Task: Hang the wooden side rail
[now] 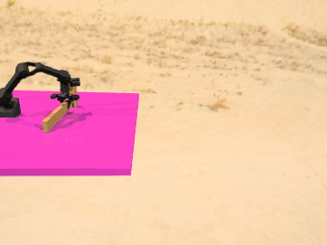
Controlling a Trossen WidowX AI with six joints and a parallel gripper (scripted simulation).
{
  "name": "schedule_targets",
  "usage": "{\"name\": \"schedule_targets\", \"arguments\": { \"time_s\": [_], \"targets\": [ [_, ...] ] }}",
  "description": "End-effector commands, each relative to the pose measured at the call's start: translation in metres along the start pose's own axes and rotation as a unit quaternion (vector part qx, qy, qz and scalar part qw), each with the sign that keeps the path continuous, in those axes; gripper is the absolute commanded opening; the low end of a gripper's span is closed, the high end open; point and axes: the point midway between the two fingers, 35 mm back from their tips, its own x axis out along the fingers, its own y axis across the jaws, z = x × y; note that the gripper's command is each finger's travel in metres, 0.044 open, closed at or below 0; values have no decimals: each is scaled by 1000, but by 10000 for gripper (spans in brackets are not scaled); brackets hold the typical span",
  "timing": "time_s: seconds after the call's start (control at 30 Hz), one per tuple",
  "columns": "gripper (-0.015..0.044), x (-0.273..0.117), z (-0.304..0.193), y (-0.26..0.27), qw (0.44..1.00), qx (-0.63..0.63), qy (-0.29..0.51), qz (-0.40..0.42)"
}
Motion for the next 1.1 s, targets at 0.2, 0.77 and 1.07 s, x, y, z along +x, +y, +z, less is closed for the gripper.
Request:
{"name": "schedule_targets", "arguments": {
  "time_s": [0.2,0.77,1.07],
  "targets": [
    [0,-9,-1,3,1000,4,5,8],
    [0,-12,-1,3,1000,4,5,8],
    [0,-14,-1,3,1000,4,5,8]
  ]
}}
